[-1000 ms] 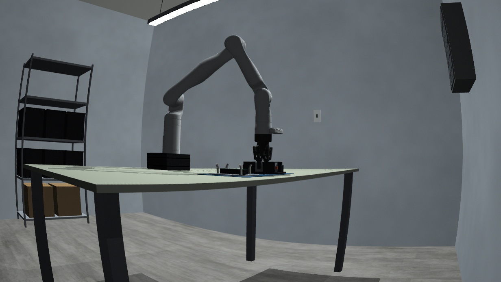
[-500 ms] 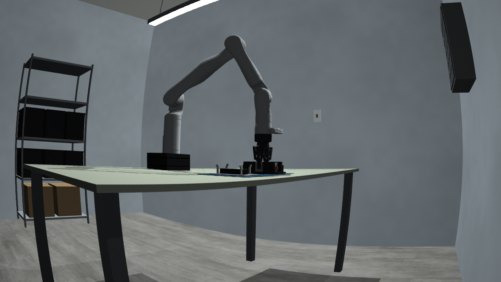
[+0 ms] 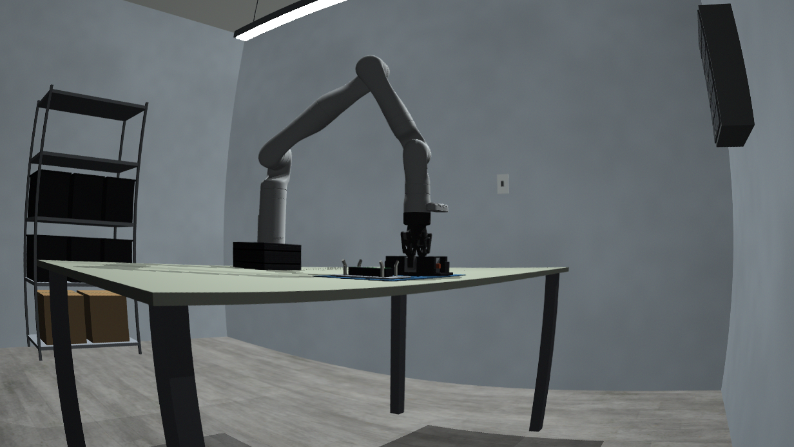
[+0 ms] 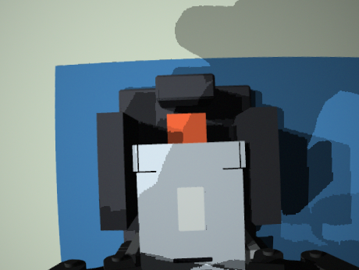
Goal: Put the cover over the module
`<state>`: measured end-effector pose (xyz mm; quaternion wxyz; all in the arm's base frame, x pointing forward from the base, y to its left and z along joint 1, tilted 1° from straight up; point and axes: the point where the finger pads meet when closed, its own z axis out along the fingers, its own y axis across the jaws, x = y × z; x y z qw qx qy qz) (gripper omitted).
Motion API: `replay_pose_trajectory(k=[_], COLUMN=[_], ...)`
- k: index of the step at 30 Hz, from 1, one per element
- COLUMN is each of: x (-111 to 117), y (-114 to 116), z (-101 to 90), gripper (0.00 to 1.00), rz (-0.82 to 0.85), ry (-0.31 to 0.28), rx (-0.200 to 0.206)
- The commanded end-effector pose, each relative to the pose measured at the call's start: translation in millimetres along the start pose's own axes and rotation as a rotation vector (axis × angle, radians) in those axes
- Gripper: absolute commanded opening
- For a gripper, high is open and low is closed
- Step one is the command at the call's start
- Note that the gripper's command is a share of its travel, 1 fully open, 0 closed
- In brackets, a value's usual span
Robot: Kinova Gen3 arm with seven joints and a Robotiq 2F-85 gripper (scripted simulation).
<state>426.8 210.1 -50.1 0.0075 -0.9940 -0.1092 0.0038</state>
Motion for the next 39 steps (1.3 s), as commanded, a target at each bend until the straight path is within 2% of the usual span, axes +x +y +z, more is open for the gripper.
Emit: replay_pose_trajectory(k=[1, 3, 13, 21, 30, 39], x=[1, 1, 1, -4, -4, -4], y=[0, 0, 0, 0, 0, 0], z=[-0.8, -0.8, -30.8, -29.6, -56.6, -55.5], gripper=[0.00, 0.00, 0.00, 0.00, 0.00, 0.01], rz=[0.000, 0.000, 0.000, -0.001, -0.001, -0.001], ry=[0.002, 0.002, 0.002, -0.009, -0.009, -0.011], rx=[0.000, 0.000, 0.000, -0.002, -0.002, -0.002])
